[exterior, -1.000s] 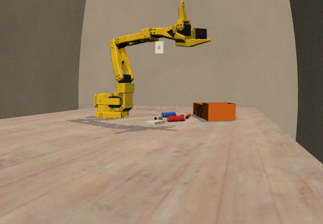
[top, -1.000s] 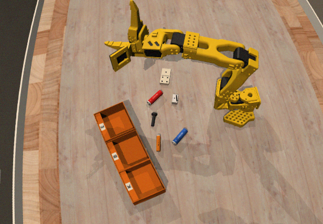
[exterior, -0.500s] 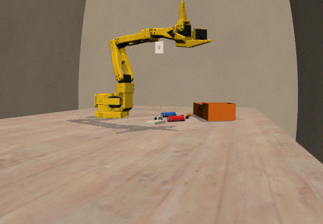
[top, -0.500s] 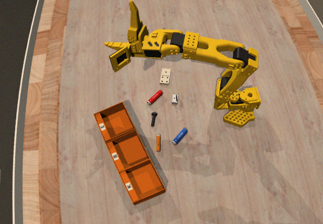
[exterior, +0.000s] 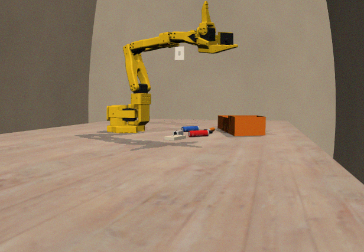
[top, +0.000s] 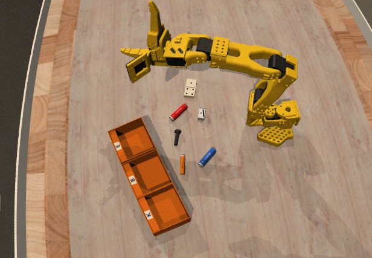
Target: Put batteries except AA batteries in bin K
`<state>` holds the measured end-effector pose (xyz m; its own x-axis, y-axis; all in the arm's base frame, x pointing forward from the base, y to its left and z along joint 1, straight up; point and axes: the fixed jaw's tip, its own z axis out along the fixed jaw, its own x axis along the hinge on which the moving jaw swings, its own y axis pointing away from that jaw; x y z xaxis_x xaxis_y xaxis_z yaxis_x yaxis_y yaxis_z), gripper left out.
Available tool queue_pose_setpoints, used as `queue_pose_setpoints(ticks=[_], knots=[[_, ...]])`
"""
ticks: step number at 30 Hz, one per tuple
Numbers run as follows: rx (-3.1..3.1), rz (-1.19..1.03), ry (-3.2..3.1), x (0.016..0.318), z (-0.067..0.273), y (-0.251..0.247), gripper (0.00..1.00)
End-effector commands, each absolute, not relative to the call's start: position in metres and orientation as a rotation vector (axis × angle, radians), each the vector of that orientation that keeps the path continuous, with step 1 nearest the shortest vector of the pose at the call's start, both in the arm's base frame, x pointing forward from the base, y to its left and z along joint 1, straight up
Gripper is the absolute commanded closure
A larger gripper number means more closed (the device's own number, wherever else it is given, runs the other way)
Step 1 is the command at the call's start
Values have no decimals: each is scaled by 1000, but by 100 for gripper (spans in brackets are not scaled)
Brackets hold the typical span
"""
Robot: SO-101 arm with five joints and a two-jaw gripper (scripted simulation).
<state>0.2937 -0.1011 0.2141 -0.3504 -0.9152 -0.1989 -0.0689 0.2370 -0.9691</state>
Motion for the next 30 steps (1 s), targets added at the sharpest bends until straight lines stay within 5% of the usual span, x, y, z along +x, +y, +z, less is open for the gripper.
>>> queue_pose_setpoints(ticks=[1,30], knots=[[-925,-1232,1632,293,218,-101,0],[-1226,-989,1978,259,143,-90,0]])
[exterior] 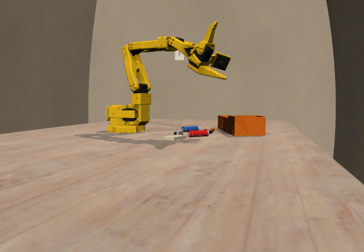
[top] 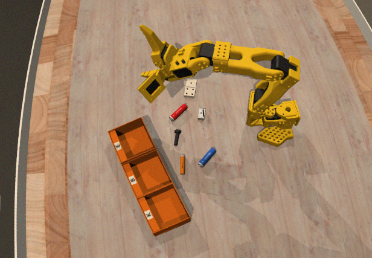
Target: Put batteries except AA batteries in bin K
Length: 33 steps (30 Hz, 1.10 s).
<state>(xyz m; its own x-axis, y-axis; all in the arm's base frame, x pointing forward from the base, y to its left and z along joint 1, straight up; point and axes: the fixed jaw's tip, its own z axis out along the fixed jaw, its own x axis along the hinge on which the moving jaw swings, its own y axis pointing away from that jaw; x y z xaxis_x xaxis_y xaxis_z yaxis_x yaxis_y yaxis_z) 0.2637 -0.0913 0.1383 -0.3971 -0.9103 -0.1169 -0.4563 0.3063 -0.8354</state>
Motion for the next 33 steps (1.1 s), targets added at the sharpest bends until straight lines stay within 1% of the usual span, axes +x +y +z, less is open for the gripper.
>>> queue_pose_setpoints(ticks=[1,8,10,11,25,27,28,33], knots=[[-1238,-978,1990,257,140,-89,0],[-1321,-897,2069,242,126,-84,0],[-1321,-897,2069,242,126,-84,0],[-1330,-862,2102,242,116,-84,0],[-1445,-741,2197,218,101,-76,0],[-1445,-741,2197,218,101,-76,0],[-1452,-707,2226,217,93,-76,0],[-1480,-676,2245,211,91,-73,0]])
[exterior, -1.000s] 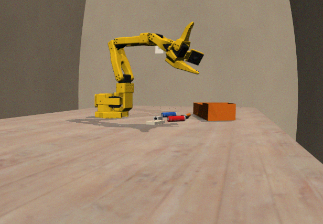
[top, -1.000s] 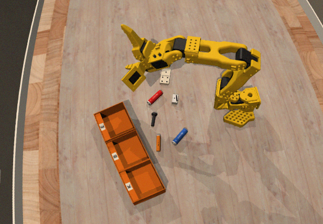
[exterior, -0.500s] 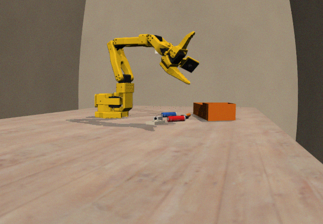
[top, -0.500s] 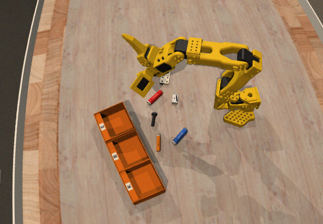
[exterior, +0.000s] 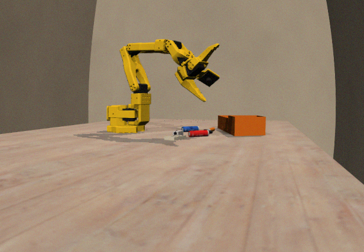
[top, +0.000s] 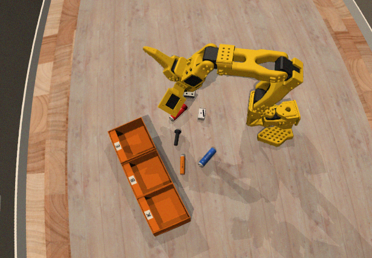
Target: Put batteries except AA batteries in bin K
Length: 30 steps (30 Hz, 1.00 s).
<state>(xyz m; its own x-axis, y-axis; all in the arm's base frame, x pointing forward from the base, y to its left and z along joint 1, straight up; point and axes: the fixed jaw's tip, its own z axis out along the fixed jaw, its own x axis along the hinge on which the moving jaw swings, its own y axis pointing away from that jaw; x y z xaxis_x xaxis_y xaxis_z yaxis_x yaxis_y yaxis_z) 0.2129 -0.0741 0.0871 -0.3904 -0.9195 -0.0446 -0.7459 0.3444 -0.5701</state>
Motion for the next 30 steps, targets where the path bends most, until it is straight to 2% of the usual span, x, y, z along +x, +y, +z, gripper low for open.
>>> queue_pose_setpoints(ticks=[1,30], knots=[[-1486,-670,2249,209,90,-73,0],[-1587,-498,2356,183,74,-64,0]])
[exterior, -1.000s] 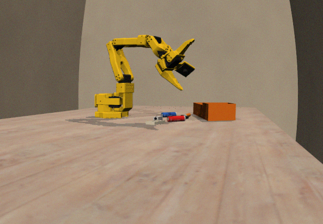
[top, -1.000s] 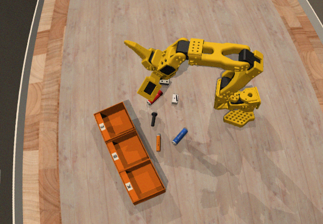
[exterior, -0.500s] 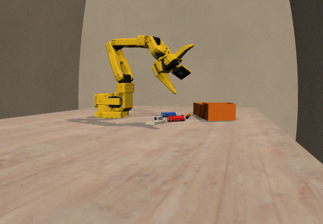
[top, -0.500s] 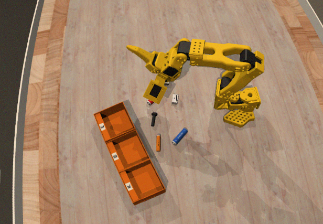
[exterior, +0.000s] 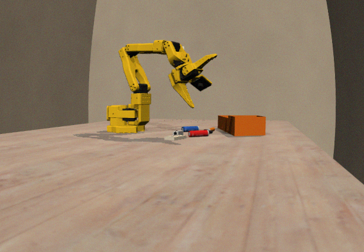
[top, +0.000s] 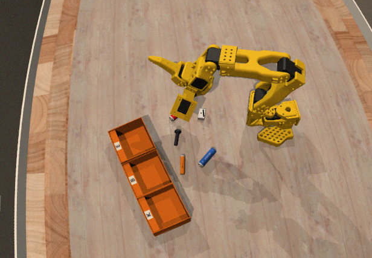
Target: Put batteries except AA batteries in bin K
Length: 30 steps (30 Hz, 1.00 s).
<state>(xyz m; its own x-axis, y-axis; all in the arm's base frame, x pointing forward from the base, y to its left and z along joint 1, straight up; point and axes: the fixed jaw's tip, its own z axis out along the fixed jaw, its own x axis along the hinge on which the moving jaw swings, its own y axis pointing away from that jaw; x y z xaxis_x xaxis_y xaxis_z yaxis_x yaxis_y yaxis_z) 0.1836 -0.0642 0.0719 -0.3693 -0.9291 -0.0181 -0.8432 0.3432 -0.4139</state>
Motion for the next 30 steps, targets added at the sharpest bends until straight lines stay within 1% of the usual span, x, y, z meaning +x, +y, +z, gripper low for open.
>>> queue_pose_setpoints(ticks=[1,15,16,20,25,30], knots=[[-1585,-498,2357,183,74,-64,0],[-1564,-496,2367,180,81,-62,0],[-1596,-450,2391,176,72,-61,0],[-1585,-448,2395,177,73,-61,1],[-1522,-439,2420,184,78,-60,4],[-1384,-418,2468,198,89,-57,13]])
